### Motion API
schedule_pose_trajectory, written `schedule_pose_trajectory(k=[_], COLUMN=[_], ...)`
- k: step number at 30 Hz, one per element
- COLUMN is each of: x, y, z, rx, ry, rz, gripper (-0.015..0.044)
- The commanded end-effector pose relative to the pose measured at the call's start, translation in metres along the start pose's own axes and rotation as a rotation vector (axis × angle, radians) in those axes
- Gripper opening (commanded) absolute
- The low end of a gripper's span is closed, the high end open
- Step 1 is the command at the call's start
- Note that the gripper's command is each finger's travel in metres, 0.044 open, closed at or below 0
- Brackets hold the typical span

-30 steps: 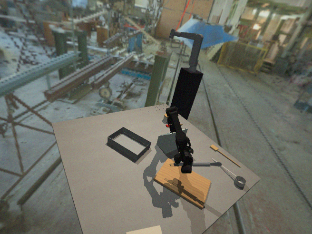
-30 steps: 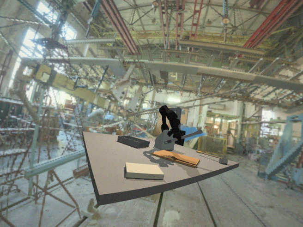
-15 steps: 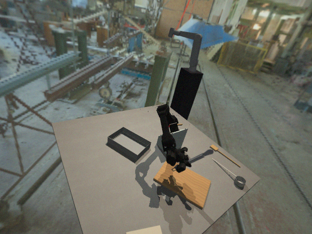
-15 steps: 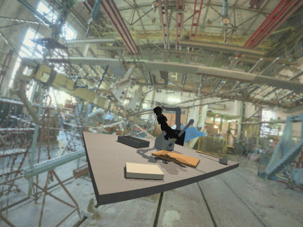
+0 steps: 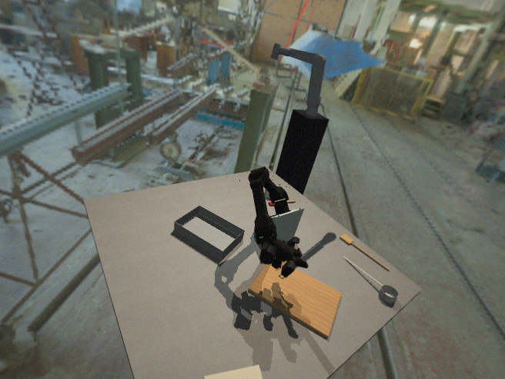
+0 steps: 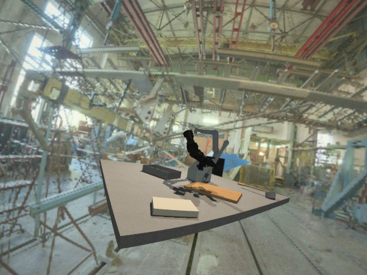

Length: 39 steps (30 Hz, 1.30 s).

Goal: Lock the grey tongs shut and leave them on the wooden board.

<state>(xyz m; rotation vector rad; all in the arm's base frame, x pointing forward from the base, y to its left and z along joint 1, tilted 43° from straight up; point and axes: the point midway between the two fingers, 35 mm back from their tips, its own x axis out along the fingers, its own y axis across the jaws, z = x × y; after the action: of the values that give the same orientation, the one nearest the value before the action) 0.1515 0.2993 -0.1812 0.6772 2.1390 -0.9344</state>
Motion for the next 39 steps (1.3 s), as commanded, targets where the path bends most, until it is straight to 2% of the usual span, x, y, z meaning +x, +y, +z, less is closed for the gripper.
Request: schedule_pose_trajectory(k=[1,27,31,39], x=[-0.003,-0.002,0.004,0.02], y=[0.001,0.001,0.002,0.002], z=[-0.006,-0.006,-0.006,-0.004], rx=[-0.017,-0.015,-0.003,0.036], ry=[0.013,0.008,-0.066,-0.329], rz=[0.009,0.007,-0.015,-0.071], gripper=[-0.015,-0.015,-0.015,-0.015])
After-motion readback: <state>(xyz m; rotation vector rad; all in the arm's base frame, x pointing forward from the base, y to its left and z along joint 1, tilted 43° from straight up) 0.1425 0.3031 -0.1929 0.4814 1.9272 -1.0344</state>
